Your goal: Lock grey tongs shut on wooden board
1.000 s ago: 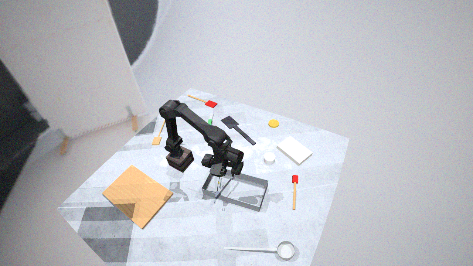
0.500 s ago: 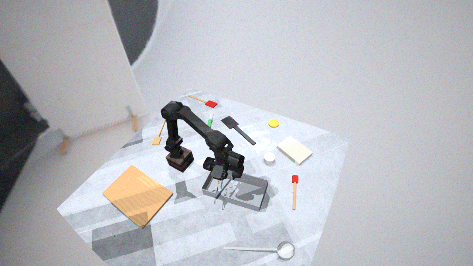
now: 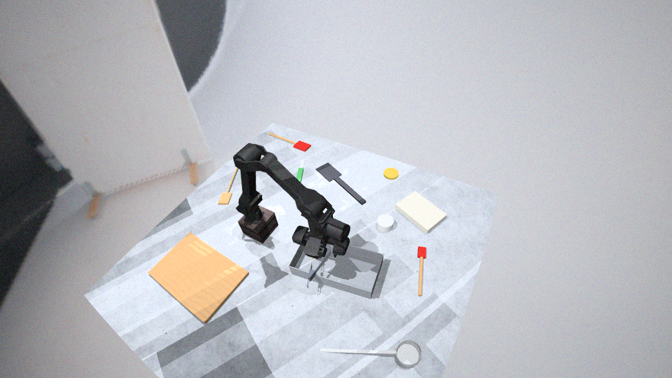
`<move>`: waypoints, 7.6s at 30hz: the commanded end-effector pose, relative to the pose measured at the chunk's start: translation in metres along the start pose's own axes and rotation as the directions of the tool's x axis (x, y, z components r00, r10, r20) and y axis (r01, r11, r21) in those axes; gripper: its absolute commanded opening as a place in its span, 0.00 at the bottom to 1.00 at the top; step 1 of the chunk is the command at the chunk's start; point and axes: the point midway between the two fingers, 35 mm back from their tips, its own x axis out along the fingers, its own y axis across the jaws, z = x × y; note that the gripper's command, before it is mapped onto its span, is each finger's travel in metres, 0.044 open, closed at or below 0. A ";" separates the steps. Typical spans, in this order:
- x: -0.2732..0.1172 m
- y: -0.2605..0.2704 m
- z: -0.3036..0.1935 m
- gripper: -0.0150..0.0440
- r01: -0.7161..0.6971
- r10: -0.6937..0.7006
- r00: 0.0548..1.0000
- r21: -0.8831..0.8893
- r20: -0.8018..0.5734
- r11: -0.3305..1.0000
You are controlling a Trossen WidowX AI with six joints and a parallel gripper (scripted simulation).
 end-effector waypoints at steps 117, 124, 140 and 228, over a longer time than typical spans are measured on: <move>-0.084 -0.005 -0.001 0.00 0.008 -0.008 1.000 0.002 0.003 1.000; -0.079 -0.006 -0.001 0.00 0.017 -0.017 1.000 -0.005 -0.003 1.000; -0.082 -0.035 0.074 0.00 0.012 -0.012 1.000 -0.218 0.002 0.976; -0.096 -0.417 0.226 0.00 0.026 -0.039 0.999 -0.997 0.023 0.079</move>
